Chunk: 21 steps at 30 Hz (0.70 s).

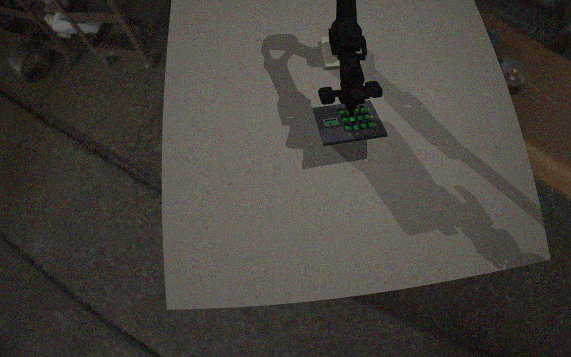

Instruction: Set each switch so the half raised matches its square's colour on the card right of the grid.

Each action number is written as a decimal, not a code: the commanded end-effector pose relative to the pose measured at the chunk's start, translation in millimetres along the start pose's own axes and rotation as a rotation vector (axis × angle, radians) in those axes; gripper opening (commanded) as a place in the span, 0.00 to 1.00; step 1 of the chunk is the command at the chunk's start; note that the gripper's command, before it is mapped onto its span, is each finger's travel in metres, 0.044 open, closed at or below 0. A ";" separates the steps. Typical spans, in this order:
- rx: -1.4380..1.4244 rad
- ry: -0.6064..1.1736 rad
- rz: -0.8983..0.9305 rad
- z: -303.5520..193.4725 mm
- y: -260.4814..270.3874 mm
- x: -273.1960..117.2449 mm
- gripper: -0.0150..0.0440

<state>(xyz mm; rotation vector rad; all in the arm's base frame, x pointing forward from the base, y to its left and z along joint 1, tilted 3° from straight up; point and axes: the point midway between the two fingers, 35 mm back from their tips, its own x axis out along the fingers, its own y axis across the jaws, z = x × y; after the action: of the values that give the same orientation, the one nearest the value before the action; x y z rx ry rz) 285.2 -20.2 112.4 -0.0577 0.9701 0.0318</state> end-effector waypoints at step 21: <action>0.004 0.003 0.000 -1.7 0.1 4.2 0.25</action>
<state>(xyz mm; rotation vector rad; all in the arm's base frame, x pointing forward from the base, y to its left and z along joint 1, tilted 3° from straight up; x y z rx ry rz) 286.7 -20.2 110.0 -0.0580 0.9702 0.0324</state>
